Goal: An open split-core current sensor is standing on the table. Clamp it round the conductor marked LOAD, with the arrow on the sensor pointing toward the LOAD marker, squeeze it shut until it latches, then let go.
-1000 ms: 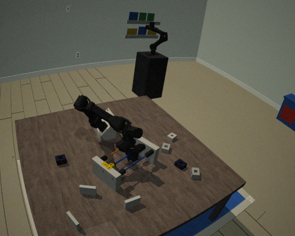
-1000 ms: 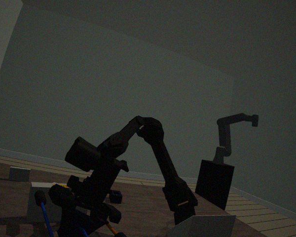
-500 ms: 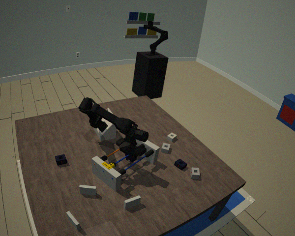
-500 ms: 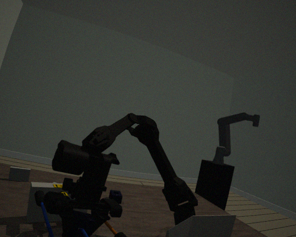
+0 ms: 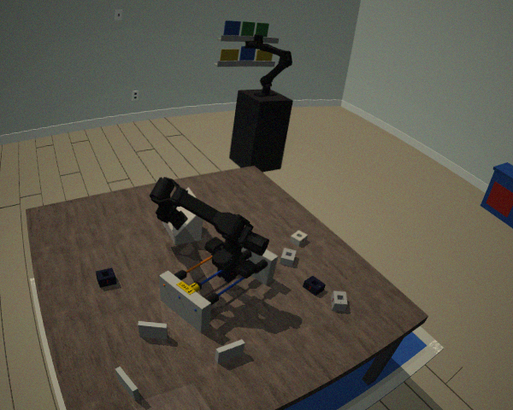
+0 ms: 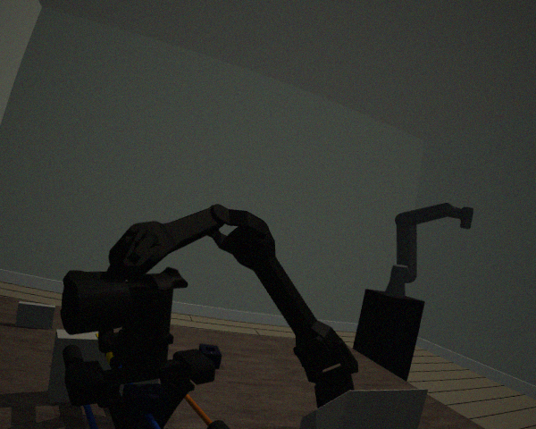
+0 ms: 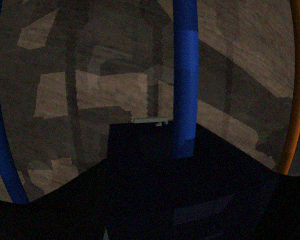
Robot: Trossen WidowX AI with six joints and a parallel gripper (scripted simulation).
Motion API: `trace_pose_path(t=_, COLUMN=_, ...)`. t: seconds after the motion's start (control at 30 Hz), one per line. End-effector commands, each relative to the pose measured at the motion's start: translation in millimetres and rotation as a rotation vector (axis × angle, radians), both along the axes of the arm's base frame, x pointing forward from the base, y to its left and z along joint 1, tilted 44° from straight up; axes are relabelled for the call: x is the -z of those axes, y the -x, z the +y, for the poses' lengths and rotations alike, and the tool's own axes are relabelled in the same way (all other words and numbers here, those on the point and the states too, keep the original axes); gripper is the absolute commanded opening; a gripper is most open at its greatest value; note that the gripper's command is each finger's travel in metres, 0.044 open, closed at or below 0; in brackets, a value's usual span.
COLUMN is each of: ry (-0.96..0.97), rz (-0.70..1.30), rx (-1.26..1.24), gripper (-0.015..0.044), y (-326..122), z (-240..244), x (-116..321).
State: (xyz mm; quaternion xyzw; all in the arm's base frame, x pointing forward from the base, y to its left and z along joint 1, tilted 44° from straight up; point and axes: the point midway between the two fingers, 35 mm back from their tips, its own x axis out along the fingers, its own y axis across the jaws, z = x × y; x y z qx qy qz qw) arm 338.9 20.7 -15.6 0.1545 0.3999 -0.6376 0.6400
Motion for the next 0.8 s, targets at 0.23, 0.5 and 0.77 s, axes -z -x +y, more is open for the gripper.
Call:
trace_pose_path(t=0.23, ry=0.007, rz=0.014, rx=0.023, gripper=0.0000, y=0.1, z=0.6, x=-1.8)
trace_pose_path(t=0.5, ry=0.007, rz=0.014, rx=0.022, gripper=0.0000, y=0.1, z=-2.0, x=0.9)
trace_pose_path(t=0.77, ry=0.008, rz=0.012, rx=0.021, gripper=0.0157, y=-0.2, z=-1.7, x=0.1)
